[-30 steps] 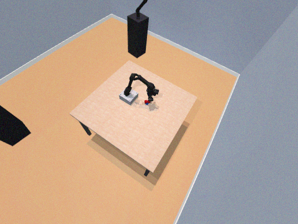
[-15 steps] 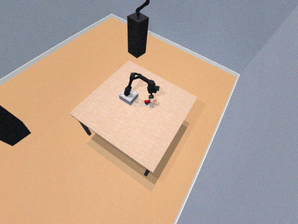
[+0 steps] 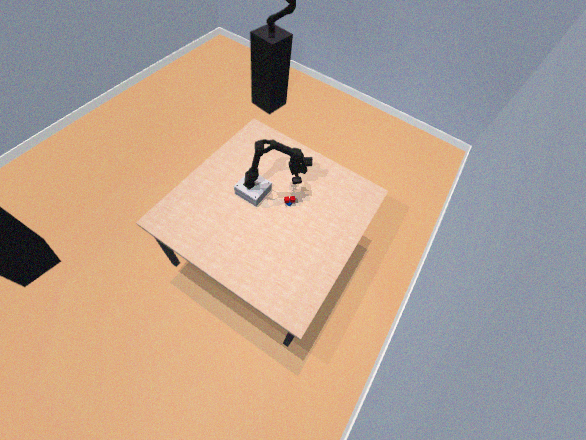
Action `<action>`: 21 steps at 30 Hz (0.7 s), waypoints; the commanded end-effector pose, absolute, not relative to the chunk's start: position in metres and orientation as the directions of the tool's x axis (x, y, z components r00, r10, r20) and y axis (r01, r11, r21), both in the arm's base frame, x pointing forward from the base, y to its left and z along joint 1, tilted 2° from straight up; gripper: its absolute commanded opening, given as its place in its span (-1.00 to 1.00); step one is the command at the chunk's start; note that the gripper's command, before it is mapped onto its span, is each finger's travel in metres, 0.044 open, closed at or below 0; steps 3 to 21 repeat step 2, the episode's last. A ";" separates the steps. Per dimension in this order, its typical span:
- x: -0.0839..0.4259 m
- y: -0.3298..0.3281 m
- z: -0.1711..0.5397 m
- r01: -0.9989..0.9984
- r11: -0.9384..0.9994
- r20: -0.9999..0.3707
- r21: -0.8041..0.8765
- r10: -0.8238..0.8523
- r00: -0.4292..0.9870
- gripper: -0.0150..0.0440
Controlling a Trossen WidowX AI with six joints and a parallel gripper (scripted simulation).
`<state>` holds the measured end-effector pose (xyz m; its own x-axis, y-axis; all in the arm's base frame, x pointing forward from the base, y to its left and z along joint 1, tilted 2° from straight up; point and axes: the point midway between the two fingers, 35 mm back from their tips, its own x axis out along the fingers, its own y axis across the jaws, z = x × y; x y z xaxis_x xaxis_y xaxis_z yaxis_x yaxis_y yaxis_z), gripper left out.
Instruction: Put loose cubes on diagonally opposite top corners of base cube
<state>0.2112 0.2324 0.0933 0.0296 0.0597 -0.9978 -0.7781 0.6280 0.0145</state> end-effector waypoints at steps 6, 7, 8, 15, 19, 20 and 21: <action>0.210 0.232 0.094 -0.776 0.631 -0.998 0.012 0.056 0.031 0.86; 0.210 0.232 0.094 -0.776 0.631 -0.998 0.012 0.056 0.031 0.86; 0.210 0.232 0.094 -0.776 0.631 -0.998 0.012 0.056 0.031 0.86; 0.210 0.232 0.094 -0.776 0.631 -0.998 0.012 0.056 0.031 0.86; 0.210 0.232 0.094 -0.776 0.631 -0.998 0.012 0.056 0.031 0.86; 0.210 0.232 0.094 -0.776 0.631 -0.998 0.012 0.056 0.031 0.86; 0.210 0.232 0.094 -0.776 0.631 -0.998 0.012 0.056 0.031 0.86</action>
